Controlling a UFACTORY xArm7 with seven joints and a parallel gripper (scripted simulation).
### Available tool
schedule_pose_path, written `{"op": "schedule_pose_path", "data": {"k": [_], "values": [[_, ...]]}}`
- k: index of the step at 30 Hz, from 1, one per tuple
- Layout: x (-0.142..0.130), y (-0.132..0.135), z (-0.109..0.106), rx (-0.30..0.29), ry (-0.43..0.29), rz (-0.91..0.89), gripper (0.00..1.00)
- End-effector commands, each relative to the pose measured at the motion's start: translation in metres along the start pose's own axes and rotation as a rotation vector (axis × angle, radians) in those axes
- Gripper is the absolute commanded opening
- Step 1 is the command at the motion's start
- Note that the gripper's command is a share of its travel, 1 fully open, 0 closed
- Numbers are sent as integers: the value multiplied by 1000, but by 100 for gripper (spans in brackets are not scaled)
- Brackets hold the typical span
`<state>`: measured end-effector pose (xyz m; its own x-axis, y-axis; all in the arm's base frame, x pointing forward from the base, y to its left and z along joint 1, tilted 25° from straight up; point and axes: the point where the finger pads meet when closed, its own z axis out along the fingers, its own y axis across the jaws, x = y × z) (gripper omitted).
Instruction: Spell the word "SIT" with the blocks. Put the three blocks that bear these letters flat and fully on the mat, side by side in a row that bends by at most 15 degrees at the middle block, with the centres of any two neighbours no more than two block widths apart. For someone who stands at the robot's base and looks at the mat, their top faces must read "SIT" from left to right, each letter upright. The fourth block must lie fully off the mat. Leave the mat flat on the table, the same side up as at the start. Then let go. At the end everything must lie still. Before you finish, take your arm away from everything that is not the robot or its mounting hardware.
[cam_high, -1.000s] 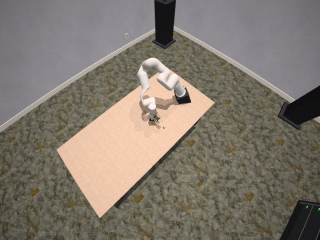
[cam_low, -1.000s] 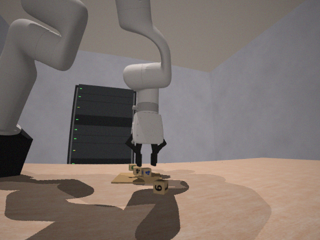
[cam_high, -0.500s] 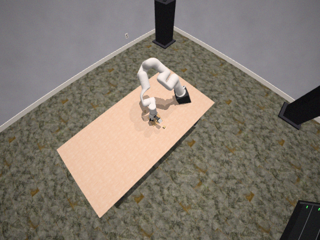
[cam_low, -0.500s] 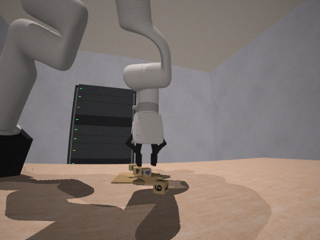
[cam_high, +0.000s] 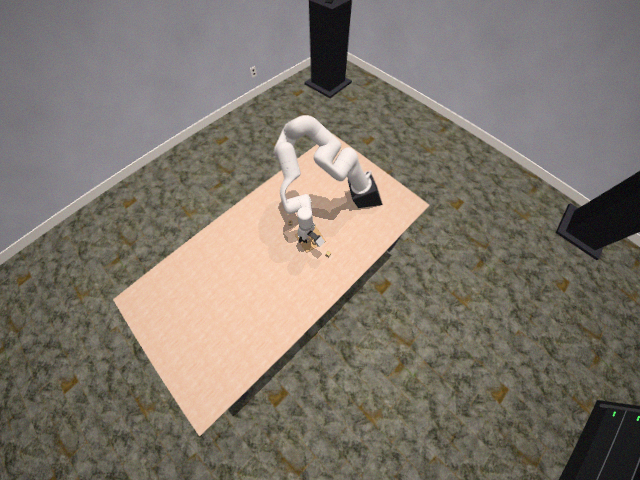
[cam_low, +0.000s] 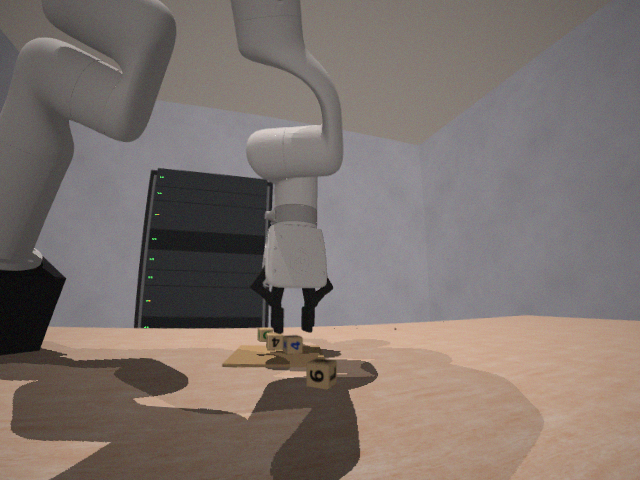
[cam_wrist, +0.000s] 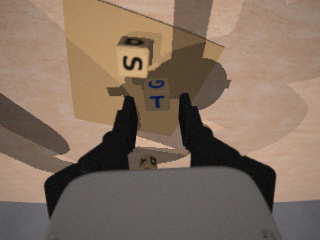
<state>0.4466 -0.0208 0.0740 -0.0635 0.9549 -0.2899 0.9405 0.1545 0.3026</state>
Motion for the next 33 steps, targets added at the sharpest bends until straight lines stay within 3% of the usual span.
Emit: {"op": "schedule_pose_path", "data": {"k": [1,12,33], "values": [[0,1,-1,-3,0,-1,47],[0,1,1,-3,0,-1,47],[0,1,28,-3,0,-1,47]]}}
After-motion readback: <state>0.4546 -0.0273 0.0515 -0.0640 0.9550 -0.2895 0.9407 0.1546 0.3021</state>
